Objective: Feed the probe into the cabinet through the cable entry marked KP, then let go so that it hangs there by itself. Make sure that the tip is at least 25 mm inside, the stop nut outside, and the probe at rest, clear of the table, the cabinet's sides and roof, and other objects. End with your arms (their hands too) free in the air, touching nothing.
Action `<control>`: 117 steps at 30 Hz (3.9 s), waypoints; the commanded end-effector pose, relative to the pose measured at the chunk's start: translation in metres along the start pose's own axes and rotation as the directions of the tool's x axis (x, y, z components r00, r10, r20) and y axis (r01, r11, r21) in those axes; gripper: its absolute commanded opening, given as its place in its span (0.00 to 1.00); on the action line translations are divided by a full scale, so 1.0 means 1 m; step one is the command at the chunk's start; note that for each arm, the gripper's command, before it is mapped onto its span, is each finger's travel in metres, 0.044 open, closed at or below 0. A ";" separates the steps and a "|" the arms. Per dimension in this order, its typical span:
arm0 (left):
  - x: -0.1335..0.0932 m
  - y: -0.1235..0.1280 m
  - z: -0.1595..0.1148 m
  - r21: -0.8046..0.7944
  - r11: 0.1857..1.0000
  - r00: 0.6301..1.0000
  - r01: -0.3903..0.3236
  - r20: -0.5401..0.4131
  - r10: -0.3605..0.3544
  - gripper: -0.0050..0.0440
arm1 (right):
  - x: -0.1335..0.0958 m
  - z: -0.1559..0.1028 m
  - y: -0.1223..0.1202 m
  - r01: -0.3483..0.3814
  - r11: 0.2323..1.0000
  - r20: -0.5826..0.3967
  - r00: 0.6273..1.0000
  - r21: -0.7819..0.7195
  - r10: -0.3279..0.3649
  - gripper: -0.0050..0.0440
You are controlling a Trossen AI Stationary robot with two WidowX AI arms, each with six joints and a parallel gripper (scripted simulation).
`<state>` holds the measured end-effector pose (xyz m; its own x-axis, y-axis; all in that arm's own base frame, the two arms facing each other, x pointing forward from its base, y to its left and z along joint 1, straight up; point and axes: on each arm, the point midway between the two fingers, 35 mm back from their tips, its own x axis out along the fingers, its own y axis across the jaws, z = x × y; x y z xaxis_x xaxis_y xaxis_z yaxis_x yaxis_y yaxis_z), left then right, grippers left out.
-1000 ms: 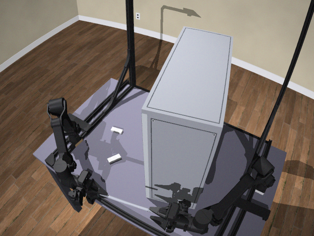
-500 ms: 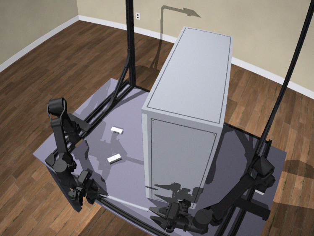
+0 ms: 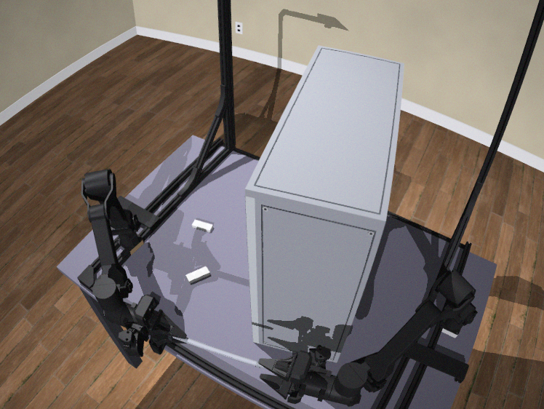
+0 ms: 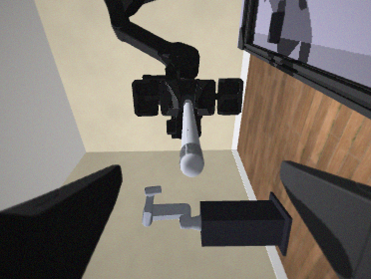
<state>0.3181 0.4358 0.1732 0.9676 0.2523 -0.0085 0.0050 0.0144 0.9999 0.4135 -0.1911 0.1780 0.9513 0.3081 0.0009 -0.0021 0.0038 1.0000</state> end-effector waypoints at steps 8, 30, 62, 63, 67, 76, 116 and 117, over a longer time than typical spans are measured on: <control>-0.047 0.085 -0.035 0.008 0.995 0.978 -0.099 -0.181 0.099 1.00 | 0.000 0.001 -0.001 0.001 1.000 0.003 1.000 0.004 -0.001 0.10; -0.235 0.369 0.068 -0.108 0.728 0.665 -0.677 -0.515 0.541 1.00 | 0.000 0.001 -0.001 0.001 1.000 0.003 1.000 0.004 -0.001 0.10; -0.433 0.441 0.377 -0.332 -0.022 0.113 -0.943 -0.383 0.917 1.00 | 0.000 0.001 -0.001 0.001 1.000 0.003 1.000 0.004 -0.001 0.10; -0.435 0.441 0.375 -0.378 -0.030 0.126 -0.925 -0.381 0.916 1.00 | 0.000 0.001 -0.001 0.001 1.000 0.003 1.000 0.004 -0.001 0.10; -0.438 0.440 0.372 -0.463 -0.044 0.151 -0.885 -0.375 0.914 1.00 | 0.000 0.001 -0.001 0.001 1.000 0.003 1.000 0.004 -0.001 0.10; -0.446 0.440 0.365 -0.768 -0.029 0.292 -0.640 -0.277 0.915 1.00 | 0.000 0.001 -0.001 0.001 1.000 0.003 1.000 0.004 -0.001 0.10; -0.453 0.440 0.342 -0.992 0.007 0.376 0.128 0.055 0.925 1.00 | 0.000 0.001 -0.001 0.001 1.000 0.003 1.000 0.004 -0.001 0.10; -0.450 0.438 0.341 -0.992 0.000 0.350 0.126 0.044 0.936 1.00 | 0.000 0.001 -0.001 0.001 1.000 0.003 1.000 0.004 -0.001 0.10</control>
<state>-0.0343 -0.0035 0.6228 0.3734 0.0490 0.9264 -0.1194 0.9928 -0.0044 0.4135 -0.1912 0.1779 0.9513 0.3081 0.0007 -0.0019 0.0035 1.0000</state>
